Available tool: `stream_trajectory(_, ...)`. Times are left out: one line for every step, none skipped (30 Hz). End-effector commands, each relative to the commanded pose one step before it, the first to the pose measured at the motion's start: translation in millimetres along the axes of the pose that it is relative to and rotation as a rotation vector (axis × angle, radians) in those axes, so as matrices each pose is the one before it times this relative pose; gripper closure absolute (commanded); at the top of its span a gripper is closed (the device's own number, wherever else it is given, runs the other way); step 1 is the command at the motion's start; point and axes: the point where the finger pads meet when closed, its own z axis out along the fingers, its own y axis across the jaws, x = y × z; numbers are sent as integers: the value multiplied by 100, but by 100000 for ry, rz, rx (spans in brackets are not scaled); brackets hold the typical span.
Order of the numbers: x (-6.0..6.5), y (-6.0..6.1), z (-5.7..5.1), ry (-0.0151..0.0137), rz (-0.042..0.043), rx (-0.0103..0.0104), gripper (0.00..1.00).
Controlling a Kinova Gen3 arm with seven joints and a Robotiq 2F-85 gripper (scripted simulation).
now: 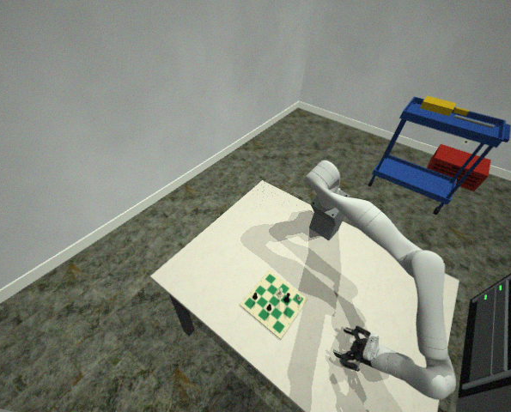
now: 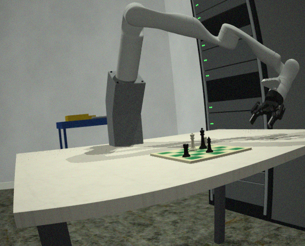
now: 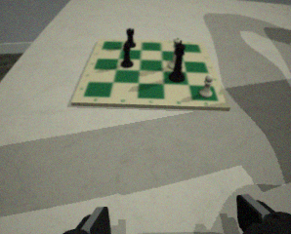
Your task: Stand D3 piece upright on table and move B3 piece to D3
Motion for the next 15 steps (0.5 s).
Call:
stream_trajectory(-6,188,362,991,937,-130,0)
stream_trajectory(10,52,68,226,462,-82,0)
stream_trajectory(9,46,60,202,411,-72,0)
stream_trajectory(0,0,0,0,0,0,0)
stream_trajectory(0,0,0,0,0,0,0)
stream_trajectory(8,41,53,178,361,-63,0)
stream_trajectory(7,35,46,155,314,-54,0)
stream_trajectory(6,30,39,133,270,-46,0)
stream_trajectory(5,26,33,113,228,-39,0)
stream_trajectory(5,21,28,94,190,-32,0)
stream_trajectory(4,17,23,76,154,-26,0)
stream_trajectory(3,14,18,60,122,-20,0)
stream_trajectory(2,10,14,46,93,-15,0)
stream_trajectory(2,8,10,33,67,-11,0)
stream_trajectory(1,5,7,23,46,-8,0)
